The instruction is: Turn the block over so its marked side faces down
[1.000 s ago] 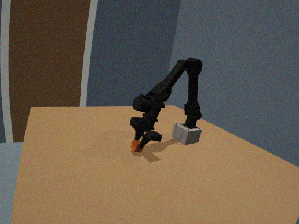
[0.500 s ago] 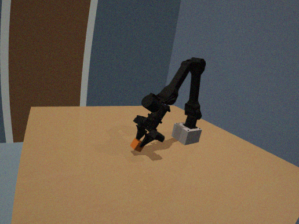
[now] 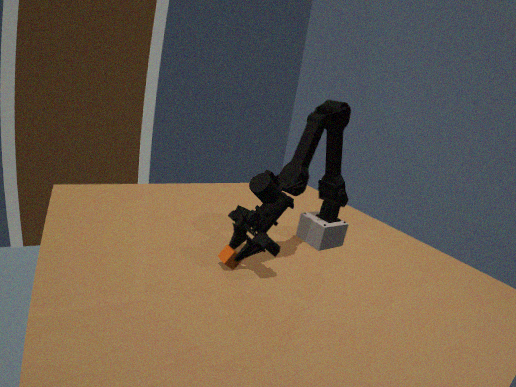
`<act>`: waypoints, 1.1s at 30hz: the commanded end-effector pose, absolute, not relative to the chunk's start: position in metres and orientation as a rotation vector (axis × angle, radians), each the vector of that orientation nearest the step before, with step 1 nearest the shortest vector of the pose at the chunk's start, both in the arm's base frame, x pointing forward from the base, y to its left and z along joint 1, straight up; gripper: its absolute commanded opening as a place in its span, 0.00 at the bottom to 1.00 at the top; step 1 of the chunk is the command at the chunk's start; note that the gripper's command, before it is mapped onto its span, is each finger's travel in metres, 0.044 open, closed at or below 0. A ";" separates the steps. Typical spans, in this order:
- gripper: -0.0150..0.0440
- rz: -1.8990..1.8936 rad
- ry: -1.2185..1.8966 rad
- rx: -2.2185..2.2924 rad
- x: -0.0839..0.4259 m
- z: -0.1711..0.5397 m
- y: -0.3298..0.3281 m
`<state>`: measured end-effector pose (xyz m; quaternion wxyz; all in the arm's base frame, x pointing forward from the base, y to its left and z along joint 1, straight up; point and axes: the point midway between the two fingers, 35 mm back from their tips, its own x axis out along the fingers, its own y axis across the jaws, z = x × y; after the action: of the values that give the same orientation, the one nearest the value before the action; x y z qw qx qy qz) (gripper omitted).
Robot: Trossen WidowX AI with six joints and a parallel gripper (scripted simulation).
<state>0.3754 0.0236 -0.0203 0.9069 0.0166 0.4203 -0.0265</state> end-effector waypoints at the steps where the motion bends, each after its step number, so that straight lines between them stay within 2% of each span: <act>1: 0.25 -0.054 0.819 0.026 0.376 -0.026 0.024; 23: 0.25 -0.061 0.516 0.023 0.362 -0.030 0.023; 33: 0.25 -0.061 0.484 0.022 0.360 -0.026 0.022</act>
<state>0.3607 0.0228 -0.0275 0.9694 0.0135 0.2434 -0.0295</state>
